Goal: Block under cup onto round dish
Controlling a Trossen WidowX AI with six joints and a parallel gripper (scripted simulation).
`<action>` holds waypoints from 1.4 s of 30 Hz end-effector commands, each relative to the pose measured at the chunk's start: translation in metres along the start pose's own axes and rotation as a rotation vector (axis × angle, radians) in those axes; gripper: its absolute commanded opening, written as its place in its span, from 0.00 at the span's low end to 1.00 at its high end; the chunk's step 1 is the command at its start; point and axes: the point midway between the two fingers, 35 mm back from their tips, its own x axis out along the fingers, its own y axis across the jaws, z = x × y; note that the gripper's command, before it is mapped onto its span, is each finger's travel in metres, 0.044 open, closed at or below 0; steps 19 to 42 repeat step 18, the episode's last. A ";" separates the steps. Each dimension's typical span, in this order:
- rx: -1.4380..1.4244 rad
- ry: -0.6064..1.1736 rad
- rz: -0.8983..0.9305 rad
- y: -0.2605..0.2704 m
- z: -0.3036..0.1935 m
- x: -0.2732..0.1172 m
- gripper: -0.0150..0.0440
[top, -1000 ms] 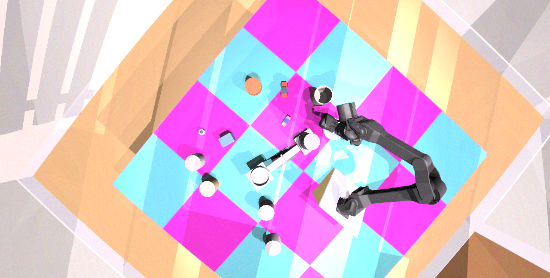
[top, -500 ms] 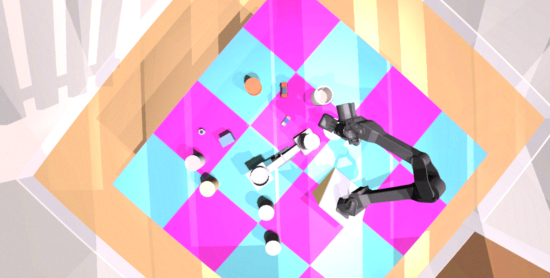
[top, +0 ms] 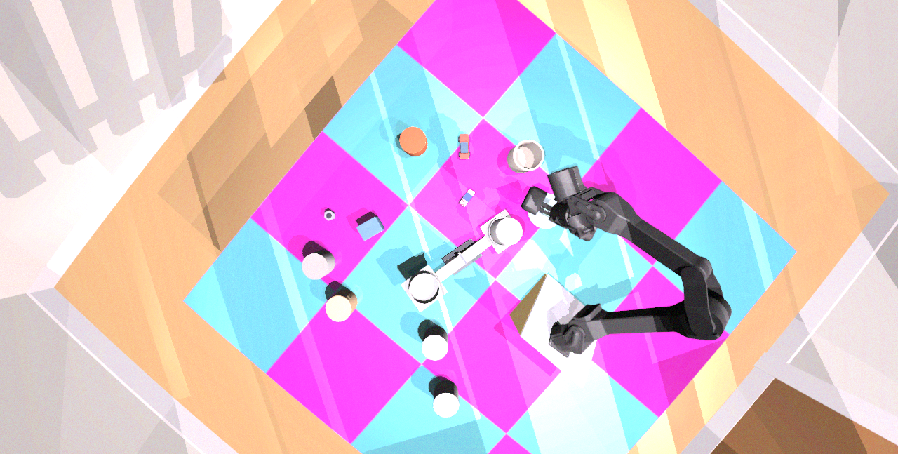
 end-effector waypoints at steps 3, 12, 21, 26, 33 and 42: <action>0.014 -0.013 0.004 -0.002 0.004 -0.018 1.00; 0.007 -0.011 0.008 -0.004 0.002 -0.054 1.00; 0.007 -0.011 0.008 -0.004 0.002 -0.054 1.00; 0.007 -0.011 0.008 -0.004 0.002 -0.054 1.00; 0.007 -0.011 0.008 -0.004 0.002 -0.054 1.00; 0.007 -0.011 0.008 -0.004 0.002 -0.054 1.00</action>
